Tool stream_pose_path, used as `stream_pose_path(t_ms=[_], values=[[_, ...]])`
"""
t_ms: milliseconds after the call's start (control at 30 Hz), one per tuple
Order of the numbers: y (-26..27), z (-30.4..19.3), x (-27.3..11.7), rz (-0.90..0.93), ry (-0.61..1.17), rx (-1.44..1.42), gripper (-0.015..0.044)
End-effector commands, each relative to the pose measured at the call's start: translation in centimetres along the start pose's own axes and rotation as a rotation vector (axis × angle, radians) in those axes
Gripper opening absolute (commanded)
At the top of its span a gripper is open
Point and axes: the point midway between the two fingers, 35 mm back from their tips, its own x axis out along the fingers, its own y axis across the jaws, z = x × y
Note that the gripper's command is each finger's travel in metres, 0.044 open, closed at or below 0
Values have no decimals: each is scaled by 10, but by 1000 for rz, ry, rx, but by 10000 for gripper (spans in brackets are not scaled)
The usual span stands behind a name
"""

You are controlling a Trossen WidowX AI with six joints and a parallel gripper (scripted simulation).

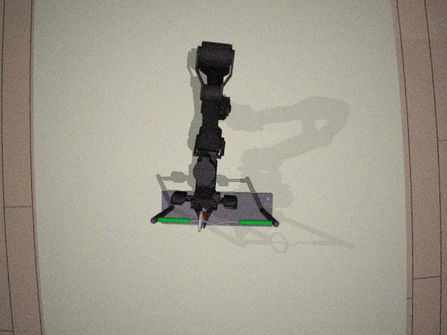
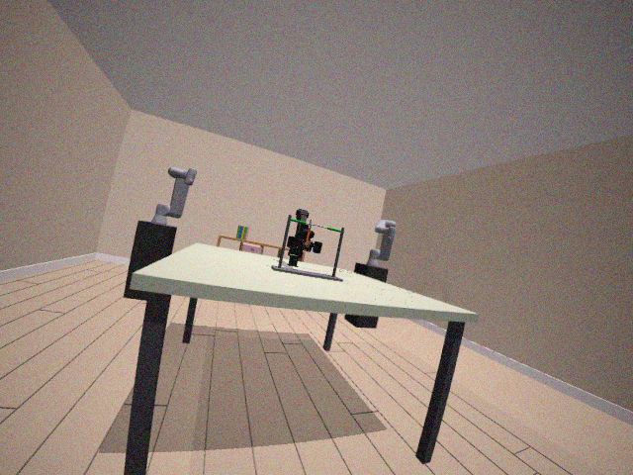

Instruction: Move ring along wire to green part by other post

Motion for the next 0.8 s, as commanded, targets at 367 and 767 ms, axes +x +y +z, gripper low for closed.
stream_pose_path(t_ms=[367,767], values=[[17,-2,0,-102,7,41,-150],[29,-1,3,-67,6,31,-150]])
